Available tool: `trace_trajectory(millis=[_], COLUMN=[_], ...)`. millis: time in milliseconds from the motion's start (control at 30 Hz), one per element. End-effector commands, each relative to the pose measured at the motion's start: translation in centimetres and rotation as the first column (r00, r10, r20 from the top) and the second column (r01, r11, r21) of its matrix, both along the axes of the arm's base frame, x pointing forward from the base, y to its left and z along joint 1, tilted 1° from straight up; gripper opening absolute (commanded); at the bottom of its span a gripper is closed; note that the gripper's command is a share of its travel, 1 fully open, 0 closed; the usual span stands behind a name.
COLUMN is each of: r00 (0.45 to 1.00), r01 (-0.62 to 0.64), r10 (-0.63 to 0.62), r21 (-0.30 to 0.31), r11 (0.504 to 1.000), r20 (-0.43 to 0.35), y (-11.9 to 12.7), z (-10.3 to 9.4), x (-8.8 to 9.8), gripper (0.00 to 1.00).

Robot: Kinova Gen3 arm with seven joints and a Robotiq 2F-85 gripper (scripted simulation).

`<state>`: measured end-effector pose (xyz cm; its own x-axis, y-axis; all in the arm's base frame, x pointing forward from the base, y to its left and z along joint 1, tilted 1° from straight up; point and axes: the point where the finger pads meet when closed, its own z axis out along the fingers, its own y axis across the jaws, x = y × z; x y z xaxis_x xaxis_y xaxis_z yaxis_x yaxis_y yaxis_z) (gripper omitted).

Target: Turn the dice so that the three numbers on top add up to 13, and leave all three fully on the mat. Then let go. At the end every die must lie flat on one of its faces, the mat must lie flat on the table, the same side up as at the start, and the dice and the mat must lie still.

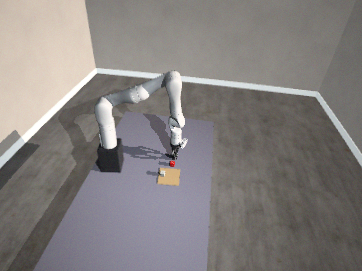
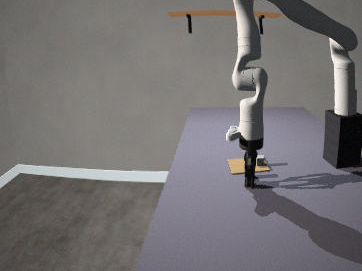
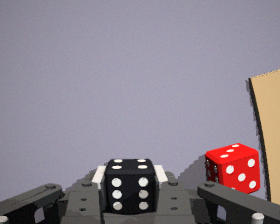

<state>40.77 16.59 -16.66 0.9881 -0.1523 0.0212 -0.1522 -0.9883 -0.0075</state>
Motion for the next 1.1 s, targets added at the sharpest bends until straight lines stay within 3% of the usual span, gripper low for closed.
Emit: trace_trajectory(millis=[0,400,633,700,900,1067], r00=[1.000,1.000,1.000,1.000,1.000,1.000], r01=[0.000,0.000,0.000,0.000,0.000,0.000], r10=[0.000,0.000,0.000,0.000,0.000,0.000], r21=[0.000,0.000,0.000,0.000,0.000,0.000], r11=[1.000,1.000,1.000,1.000,1.000,1.000], r20=[0.001,0.001,0.001,0.001,0.001,0.001], y=[0.0,0.0,0.0,0.0,0.0,0.0], z=[0.0,0.4,4.5,4.5,8.6,10.0], x=[0.1,0.0,0.0,0.0,-0.1,-0.2], gripper=[0.26,0.26,0.26,0.26,0.26,0.26])
